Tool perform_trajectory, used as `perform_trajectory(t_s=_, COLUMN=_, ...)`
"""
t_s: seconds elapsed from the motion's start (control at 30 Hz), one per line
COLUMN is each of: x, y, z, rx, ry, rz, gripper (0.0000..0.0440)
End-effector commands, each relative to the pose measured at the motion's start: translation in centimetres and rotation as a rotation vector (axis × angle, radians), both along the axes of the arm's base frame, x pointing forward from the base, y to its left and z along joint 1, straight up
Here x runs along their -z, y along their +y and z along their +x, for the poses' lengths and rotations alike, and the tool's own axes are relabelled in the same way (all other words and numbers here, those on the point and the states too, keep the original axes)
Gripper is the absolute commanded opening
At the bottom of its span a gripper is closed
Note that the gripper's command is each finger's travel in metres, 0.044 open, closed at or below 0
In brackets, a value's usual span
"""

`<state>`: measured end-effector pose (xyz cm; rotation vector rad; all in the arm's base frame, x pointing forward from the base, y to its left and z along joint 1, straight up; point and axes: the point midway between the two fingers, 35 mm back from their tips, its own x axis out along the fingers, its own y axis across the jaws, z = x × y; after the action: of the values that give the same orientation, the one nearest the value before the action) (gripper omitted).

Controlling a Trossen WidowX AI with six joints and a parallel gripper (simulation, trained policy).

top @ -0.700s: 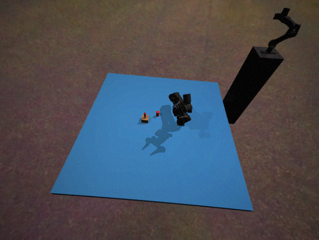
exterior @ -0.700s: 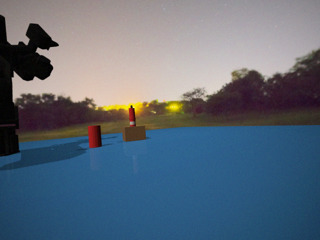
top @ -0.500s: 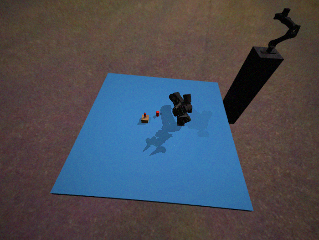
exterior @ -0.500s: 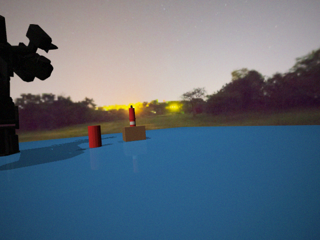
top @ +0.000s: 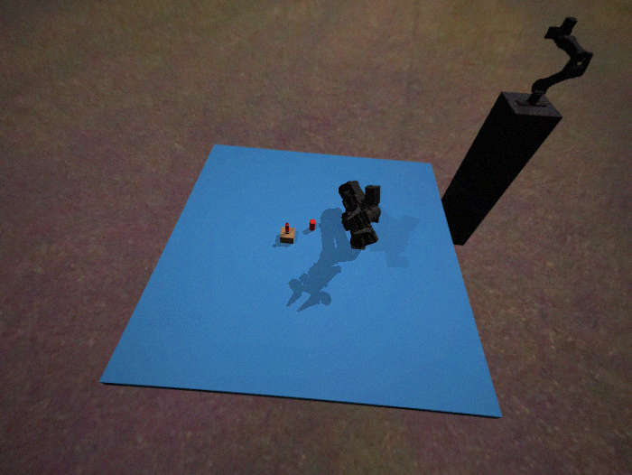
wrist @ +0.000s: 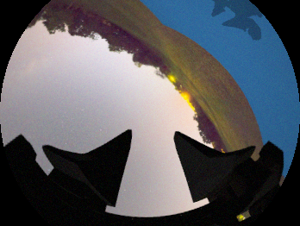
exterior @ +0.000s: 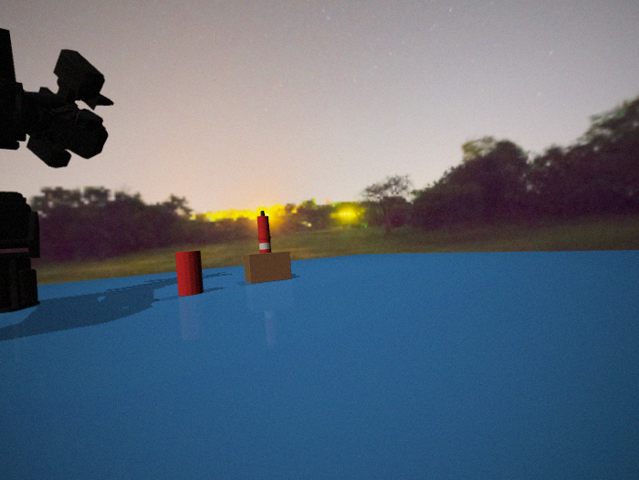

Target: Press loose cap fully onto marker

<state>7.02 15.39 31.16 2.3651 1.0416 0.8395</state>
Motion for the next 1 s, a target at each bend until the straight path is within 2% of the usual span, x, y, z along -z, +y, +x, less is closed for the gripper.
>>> perform_trajectory(t_s=0.0, x=-0.2, y=0.2, z=-0.1, rx=-0.014, ry=-0.006, rz=-0.024, gripper=0.025)
perform_trajectory(t_s=0.97, x=0.8, y=1.1, z=0.2, rx=-0.046, ry=0.007, rz=-0.226, gripper=0.0315)
